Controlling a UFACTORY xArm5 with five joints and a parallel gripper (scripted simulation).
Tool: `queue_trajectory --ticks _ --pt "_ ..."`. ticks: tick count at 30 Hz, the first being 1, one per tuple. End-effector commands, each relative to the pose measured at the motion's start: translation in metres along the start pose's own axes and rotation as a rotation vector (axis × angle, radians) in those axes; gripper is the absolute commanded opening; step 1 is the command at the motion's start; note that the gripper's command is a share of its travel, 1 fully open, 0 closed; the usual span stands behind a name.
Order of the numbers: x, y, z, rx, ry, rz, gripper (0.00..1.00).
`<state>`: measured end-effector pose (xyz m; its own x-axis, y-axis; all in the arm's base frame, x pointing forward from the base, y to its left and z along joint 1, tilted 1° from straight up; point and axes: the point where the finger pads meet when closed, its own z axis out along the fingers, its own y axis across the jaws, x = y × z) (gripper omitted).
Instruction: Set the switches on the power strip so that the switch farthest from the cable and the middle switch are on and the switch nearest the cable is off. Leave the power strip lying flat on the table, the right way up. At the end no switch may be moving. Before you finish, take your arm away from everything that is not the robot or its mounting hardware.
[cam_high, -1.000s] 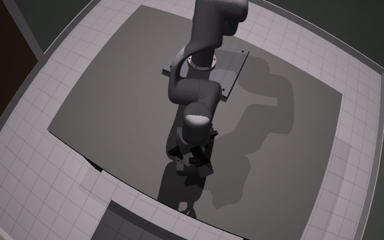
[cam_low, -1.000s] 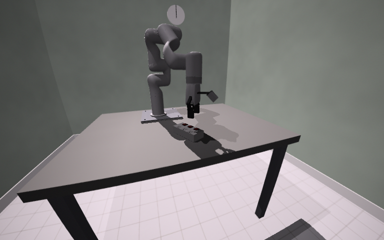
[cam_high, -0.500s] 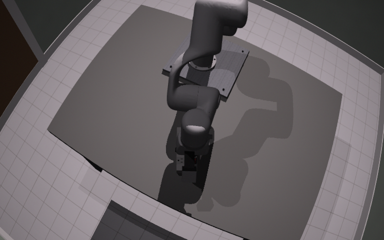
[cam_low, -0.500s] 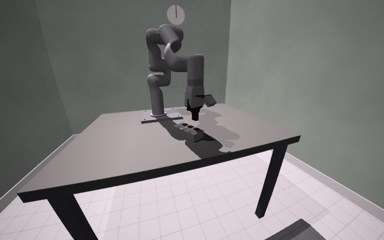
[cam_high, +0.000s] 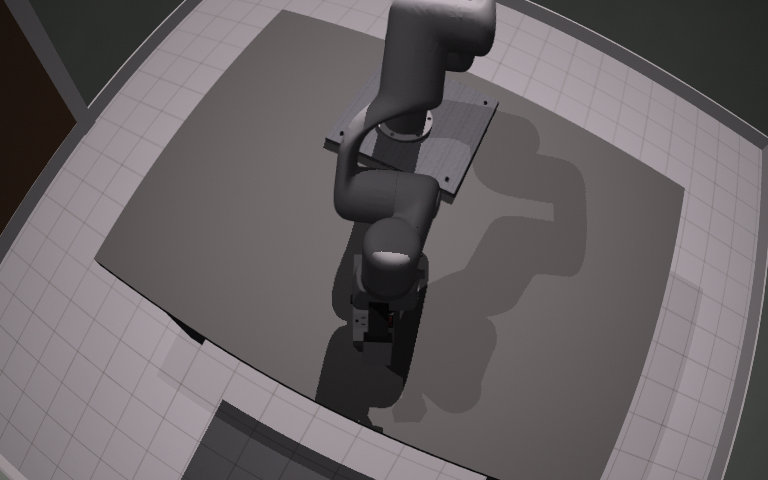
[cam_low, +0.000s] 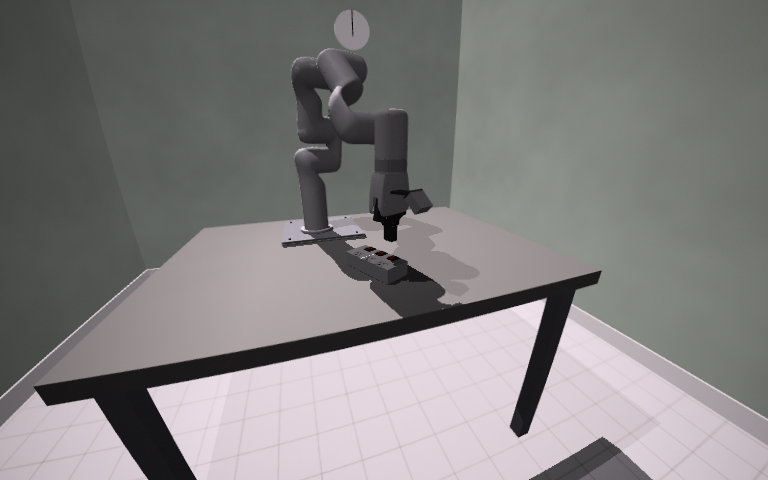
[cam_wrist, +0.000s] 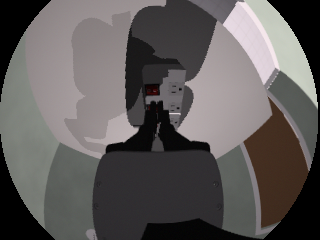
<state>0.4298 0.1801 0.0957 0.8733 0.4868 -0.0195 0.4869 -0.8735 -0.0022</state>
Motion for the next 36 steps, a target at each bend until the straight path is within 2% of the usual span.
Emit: queue_trajectory --ticks 1,19,36 --pt "0.001 0.0 -0.001 0.0 0.004 0.0 0.0" --pt "0.001 0.0 0.0 0.0 0.004 0.0 0.0" --pt "0.001 0.0 0.013 0.0 0.004 0.0 0.0"
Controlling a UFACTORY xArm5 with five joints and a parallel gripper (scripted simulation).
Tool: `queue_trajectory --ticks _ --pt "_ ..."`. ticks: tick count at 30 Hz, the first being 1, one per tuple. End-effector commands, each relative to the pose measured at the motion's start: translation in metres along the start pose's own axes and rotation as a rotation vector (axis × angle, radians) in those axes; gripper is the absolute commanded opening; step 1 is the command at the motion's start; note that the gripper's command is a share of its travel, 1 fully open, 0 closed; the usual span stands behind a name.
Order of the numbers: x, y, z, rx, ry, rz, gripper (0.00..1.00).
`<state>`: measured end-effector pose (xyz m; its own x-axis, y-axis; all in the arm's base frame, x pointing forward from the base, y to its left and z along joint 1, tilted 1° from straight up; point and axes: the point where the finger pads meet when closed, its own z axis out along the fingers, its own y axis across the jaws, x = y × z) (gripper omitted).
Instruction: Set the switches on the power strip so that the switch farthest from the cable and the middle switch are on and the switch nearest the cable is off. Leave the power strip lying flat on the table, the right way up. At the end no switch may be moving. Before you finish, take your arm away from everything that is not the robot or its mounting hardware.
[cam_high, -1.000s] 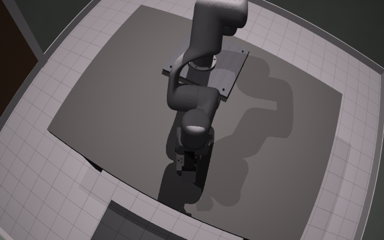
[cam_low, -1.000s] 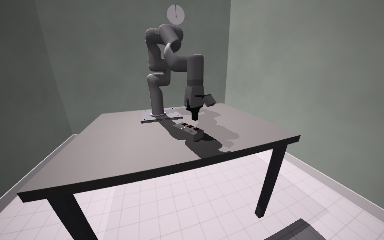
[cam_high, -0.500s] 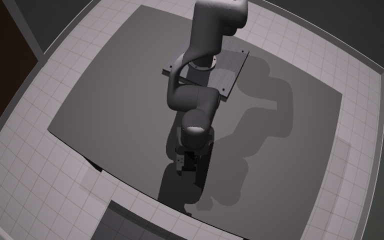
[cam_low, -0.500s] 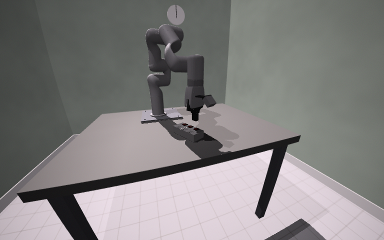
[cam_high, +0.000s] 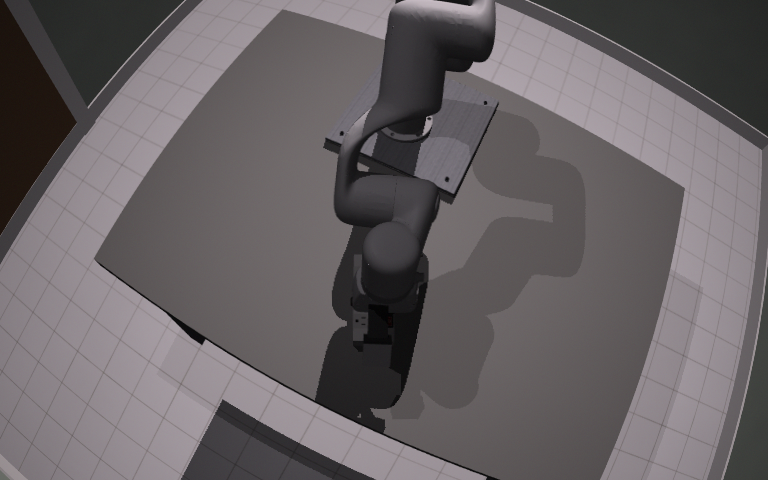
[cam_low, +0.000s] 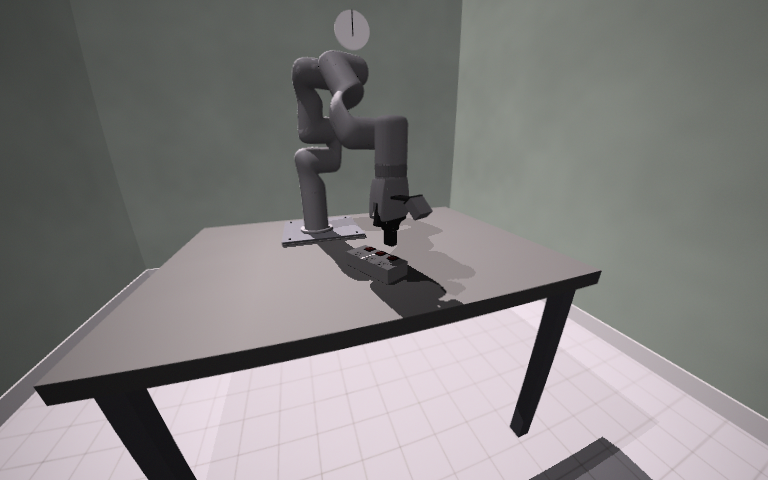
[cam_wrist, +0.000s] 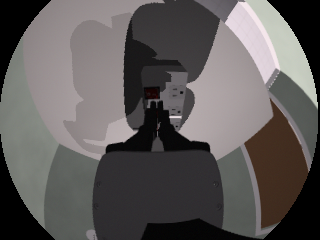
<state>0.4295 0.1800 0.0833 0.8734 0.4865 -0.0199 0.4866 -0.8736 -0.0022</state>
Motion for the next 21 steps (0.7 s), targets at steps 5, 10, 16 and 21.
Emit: queue_trajectory --ticks 5,10,16,21 --pt "0.002 0.0 0.008 0.0 0.004 0.0 0.0" --pt "0.002 0.0 0.015 0.0 0.004 0.0 0.0" --pt "0.002 0.0 0.021 0.0 0.004 0.0 0.0" --pt "0.002 0.0 0.024 0.0 0.004 0.0 0.0"
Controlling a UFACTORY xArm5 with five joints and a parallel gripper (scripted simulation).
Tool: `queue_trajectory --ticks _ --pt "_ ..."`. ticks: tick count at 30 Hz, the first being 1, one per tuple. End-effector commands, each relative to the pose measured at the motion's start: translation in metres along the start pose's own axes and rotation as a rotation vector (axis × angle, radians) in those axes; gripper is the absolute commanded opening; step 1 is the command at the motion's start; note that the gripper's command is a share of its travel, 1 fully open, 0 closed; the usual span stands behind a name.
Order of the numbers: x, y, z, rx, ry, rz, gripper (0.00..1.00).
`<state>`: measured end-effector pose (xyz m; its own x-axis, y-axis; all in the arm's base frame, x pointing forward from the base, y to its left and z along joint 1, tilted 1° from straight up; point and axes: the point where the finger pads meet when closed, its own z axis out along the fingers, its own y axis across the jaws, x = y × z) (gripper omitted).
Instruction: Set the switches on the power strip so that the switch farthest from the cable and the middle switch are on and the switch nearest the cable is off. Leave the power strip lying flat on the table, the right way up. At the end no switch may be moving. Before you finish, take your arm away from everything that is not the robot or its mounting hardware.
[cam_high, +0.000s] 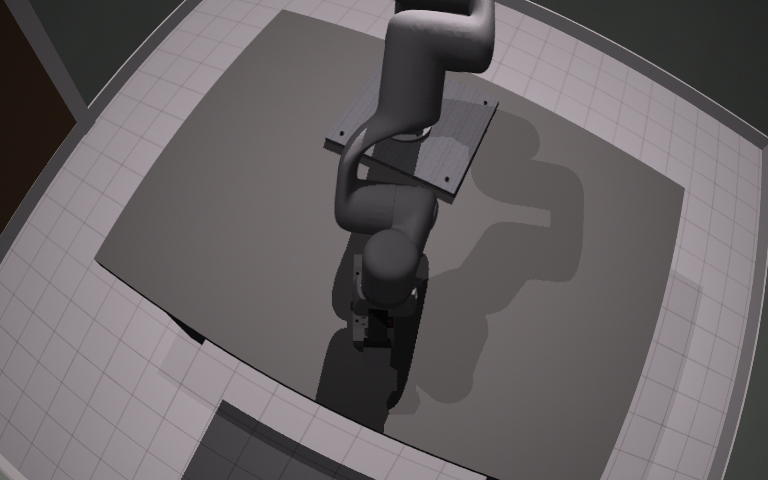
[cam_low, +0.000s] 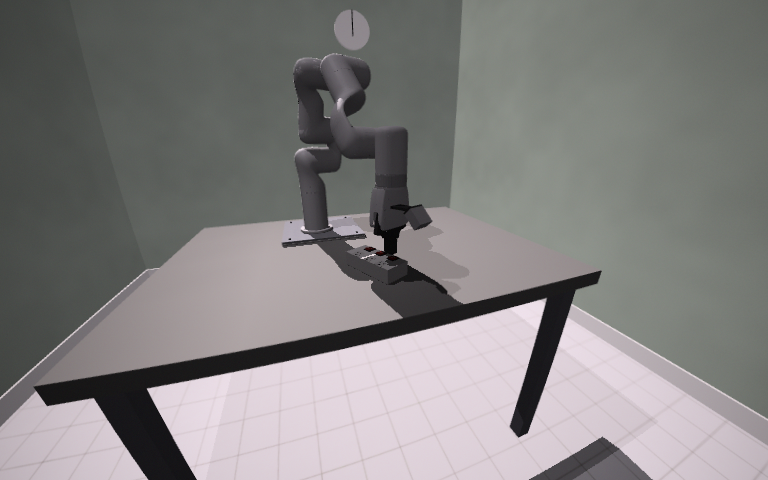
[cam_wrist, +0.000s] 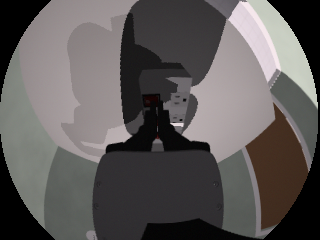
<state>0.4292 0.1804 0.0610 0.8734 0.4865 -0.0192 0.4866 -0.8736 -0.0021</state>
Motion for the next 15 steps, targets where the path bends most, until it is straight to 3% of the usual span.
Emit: queue_trajectory --ticks 1,15 --pt "0.0014 0.0001 0.003 0.0 0.004 0.0 0.0" --pt "0.0014 0.0 0.0076 0.0 0.004 0.0 0.0"
